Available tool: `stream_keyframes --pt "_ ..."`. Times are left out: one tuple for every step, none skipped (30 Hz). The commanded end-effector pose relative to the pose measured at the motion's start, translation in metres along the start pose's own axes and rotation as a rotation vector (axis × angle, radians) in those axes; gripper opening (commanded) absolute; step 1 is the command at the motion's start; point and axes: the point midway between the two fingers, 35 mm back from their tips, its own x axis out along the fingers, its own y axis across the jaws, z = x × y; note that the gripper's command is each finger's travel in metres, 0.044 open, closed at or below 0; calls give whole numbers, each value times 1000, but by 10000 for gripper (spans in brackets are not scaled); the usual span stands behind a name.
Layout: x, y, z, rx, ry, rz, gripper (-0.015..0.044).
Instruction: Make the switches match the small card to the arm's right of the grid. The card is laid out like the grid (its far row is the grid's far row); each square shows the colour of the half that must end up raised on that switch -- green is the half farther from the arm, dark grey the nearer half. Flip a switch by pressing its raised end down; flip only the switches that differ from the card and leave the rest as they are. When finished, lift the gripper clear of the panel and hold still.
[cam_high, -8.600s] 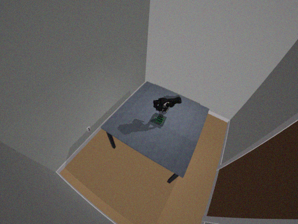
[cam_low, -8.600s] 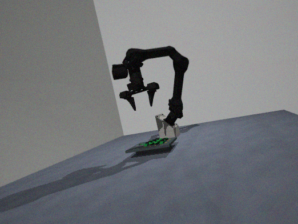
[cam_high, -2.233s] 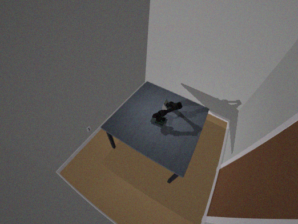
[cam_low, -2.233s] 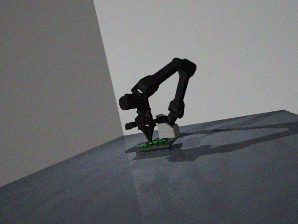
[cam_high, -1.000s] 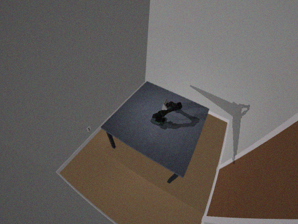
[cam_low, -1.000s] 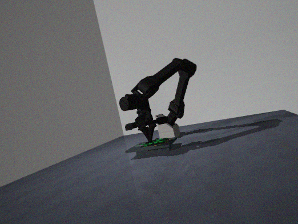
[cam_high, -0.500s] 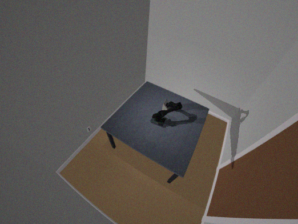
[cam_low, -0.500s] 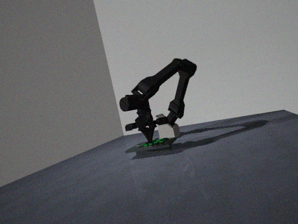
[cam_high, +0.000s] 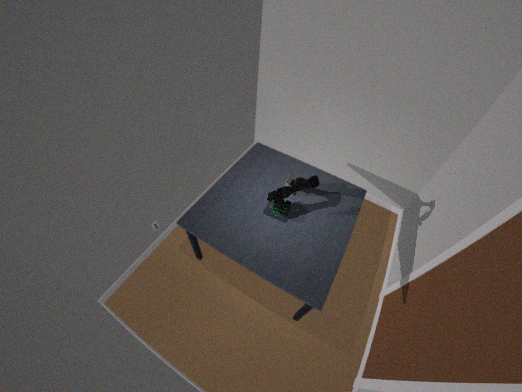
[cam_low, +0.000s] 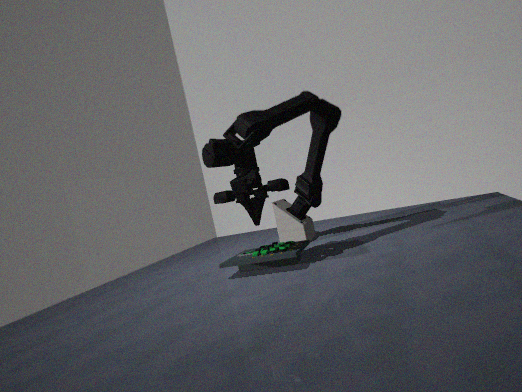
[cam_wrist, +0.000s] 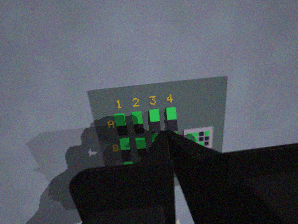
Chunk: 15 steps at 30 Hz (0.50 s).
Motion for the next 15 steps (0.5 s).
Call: stream_keyframes --pt "0 -18 -17 -3 17 0 0" --pt "0 -21 -19 -3 17 0 0" --pt "0 -21 -19 -3 17 0 0" --pt "0 -21 -19 -3 17 0 0" --pt "0 -21 -19 -3 17 0 0" --pt "0 -21 -19 -3 17 0 0" --pt "2 -21 -19 -3 16 0 0" --pt "8 -21 -19 -3 11 -1 0" --pt "18 -21 -19 -3 4 -1 0" --pt "27 -21 -20 -3 -3 0 0" --pt "33 -20 -20 -3 -8 1 0" --pt "35 -20 -20 -3 -9 1 0" --pt "35 -20 -20 -3 -9 1 0" --pt "35 -20 -20 -3 -9 1 0" --pt "35 -20 -20 -3 -9 1 0"
